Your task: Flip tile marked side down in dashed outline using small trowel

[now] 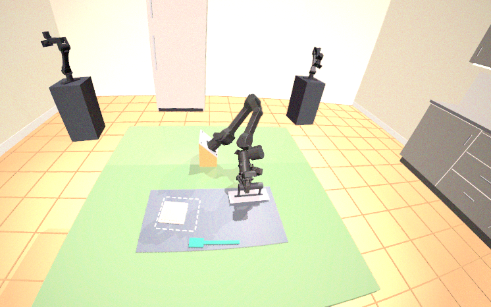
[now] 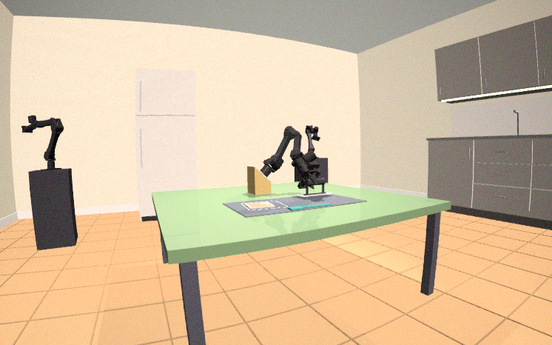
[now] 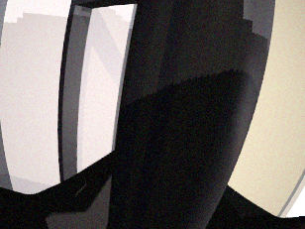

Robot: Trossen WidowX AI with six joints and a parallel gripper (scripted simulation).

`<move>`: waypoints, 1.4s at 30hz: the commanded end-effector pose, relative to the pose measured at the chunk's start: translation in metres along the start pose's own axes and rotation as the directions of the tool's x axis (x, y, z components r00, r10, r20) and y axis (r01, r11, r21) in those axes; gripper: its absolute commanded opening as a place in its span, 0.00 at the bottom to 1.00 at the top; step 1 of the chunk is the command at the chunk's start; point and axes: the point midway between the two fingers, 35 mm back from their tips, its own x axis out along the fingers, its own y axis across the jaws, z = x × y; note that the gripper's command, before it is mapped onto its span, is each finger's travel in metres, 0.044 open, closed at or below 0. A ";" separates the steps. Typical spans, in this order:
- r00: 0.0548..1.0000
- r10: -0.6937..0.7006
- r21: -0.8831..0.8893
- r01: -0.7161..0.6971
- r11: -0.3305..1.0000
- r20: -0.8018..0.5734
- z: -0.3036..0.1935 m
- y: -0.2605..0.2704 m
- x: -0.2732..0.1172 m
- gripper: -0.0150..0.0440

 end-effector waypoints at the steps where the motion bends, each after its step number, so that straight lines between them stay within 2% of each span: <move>1: 1.000 -0.013 0.008 0.013 1.000 -0.004 -0.001 0.001 0.003 0.25; 7: 1.000 -0.013 0.008 0.013 1.000 -0.004 -0.001 0.007 0.007 0.25; 18: 1.000 -0.013 0.008 0.013 1.000 -0.004 -0.001 0.007 0.007 0.74; 19: 1.000 -0.013 0.008 0.013 1.000 -0.004 -0.001 0.007 0.007 0.76; 29: 1.000 -0.013 0.008 0.013 1.000 -0.004 0.000 0.007 0.005 0.76; 42: 1.000 -0.010 0.004 0.010 1.000 -0.003 0.002 0.005 -0.033 0.76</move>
